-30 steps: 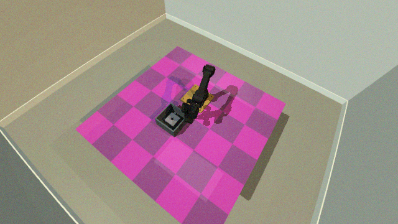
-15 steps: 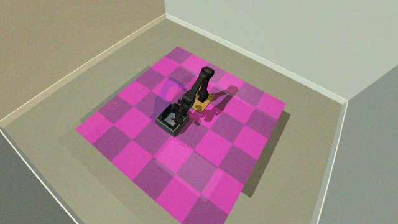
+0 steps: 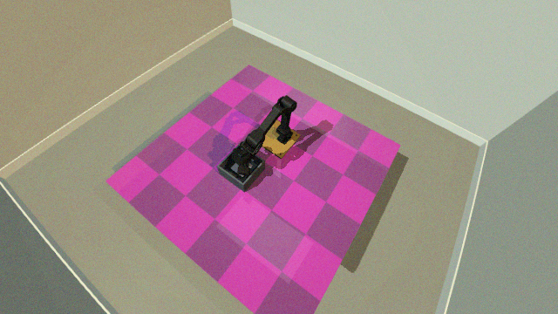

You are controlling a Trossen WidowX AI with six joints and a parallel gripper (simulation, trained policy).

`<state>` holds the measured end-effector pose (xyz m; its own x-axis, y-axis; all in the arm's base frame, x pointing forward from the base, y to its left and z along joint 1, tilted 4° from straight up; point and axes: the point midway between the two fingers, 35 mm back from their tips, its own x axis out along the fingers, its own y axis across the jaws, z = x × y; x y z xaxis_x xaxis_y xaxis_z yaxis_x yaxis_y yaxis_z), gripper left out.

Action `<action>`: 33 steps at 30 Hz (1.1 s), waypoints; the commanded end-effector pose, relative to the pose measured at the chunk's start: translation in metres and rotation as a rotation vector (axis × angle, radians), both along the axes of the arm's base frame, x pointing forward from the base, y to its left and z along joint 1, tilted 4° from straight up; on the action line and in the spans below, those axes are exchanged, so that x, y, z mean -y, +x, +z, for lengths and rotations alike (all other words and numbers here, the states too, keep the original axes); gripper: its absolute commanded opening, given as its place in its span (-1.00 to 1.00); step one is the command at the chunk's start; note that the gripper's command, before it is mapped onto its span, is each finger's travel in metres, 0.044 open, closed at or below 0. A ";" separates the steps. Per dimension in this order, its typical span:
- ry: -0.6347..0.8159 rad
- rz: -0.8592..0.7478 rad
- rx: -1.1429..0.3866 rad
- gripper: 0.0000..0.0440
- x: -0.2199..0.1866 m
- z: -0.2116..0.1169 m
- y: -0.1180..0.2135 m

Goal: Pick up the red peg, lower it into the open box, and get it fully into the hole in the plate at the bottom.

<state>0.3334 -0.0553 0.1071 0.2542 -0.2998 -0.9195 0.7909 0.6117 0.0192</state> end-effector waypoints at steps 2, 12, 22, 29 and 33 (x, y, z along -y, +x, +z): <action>0.021 0.057 -0.034 -0.98 0.003 -0.015 0.003; 0.058 0.117 -0.087 -0.19 0.009 -0.029 0.009; 0.104 0.159 -0.077 0.87 0.008 -0.010 0.033; 0.162 0.191 -0.062 1.00 0.001 0.008 0.053; 0.188 0.211 -0.050 1.00 -0.005 0.020 0.063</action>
<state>0.3749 -0.0619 0.1087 0.1741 -0.1125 -0.9783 0.6748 0.7371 0.0354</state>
